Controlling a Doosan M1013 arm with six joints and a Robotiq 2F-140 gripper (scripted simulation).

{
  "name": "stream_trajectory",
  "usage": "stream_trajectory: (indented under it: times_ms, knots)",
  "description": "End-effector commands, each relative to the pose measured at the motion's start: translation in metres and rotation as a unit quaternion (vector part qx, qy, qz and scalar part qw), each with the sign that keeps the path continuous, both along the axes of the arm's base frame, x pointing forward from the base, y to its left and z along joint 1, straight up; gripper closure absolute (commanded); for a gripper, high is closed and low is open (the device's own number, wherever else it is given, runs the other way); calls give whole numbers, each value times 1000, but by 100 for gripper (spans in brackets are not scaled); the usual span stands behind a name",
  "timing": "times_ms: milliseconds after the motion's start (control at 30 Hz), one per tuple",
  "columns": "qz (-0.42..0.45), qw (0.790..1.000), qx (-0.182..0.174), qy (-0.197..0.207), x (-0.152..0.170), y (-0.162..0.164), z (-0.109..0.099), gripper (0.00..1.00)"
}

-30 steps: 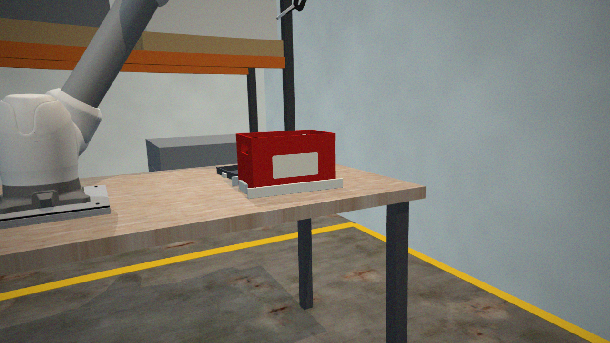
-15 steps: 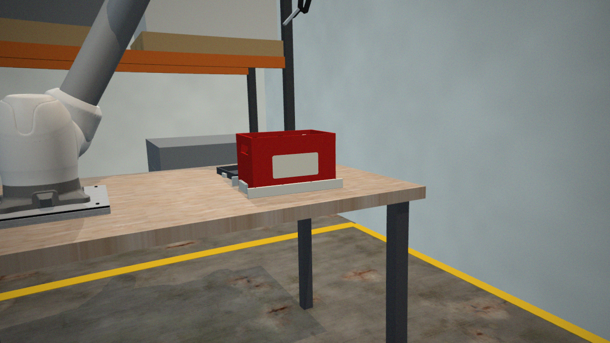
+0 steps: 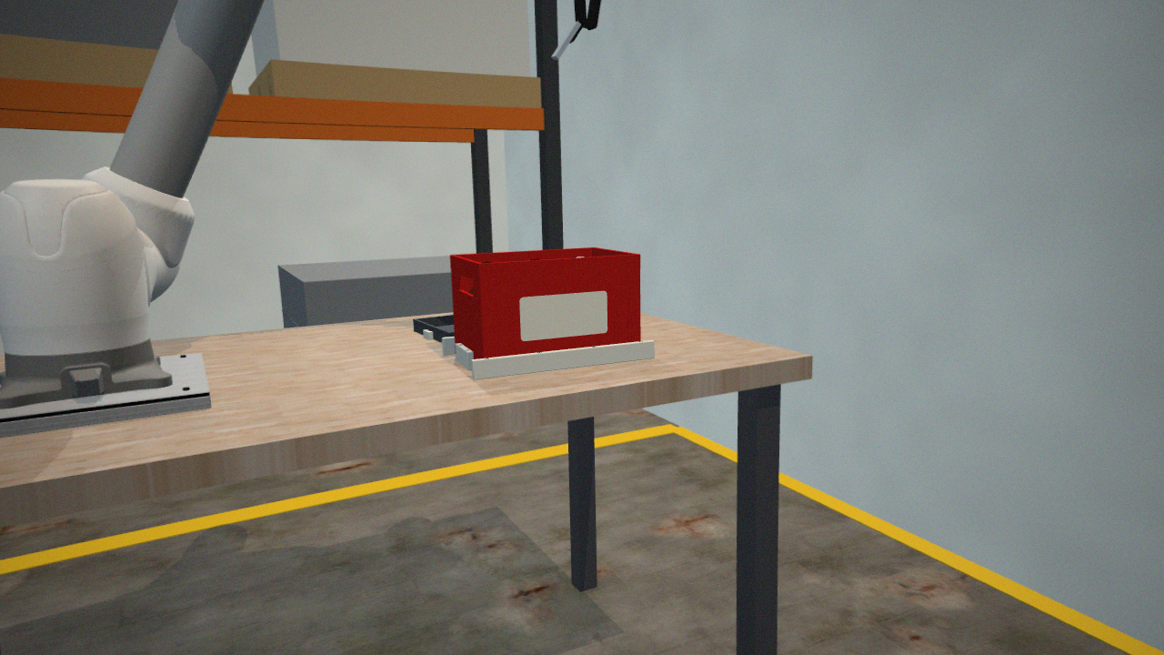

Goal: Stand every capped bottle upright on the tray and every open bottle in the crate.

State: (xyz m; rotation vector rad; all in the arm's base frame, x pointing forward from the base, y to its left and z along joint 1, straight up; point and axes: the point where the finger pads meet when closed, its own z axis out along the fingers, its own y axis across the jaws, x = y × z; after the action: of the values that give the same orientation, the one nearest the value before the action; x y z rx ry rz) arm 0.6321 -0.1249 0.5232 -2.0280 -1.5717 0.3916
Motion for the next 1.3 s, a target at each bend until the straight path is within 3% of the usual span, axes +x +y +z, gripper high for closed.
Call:
stream_trajectory:
  times_ms: [0, 1267]
  knots:
    - [2, 1000, -8, -20, -1, -7, -8, 0]
    - [26, 975, -82, -204, -7, -82, -82, 0]
